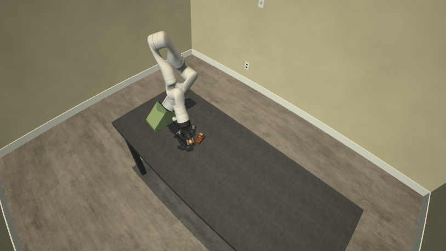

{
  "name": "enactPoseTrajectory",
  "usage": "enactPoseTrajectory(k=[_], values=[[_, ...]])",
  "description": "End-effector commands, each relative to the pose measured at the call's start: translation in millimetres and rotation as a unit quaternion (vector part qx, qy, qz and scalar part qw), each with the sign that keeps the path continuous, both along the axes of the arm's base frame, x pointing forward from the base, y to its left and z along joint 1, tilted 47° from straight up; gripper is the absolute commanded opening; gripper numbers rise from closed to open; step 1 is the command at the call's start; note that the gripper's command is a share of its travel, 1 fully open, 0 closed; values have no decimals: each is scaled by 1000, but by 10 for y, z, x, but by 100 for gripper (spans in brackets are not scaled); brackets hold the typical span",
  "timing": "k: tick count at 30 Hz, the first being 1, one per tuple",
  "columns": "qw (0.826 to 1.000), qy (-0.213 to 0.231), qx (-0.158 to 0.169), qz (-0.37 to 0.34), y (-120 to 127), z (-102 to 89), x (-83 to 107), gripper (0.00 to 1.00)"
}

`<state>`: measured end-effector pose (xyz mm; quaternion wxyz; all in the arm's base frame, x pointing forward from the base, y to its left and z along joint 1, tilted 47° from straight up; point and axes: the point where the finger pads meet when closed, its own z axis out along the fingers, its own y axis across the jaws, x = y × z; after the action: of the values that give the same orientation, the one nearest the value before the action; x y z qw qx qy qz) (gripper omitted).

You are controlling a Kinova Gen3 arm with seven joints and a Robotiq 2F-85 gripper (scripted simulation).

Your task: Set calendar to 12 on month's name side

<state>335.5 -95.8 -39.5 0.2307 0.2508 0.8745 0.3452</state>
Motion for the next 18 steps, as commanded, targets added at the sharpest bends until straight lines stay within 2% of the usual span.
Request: enactPoseTrajectory(k=[1,18], values=[[1000,1,-1,1,-4,-3,3,26],[999,27,16,30,49,-80,-9,26]])
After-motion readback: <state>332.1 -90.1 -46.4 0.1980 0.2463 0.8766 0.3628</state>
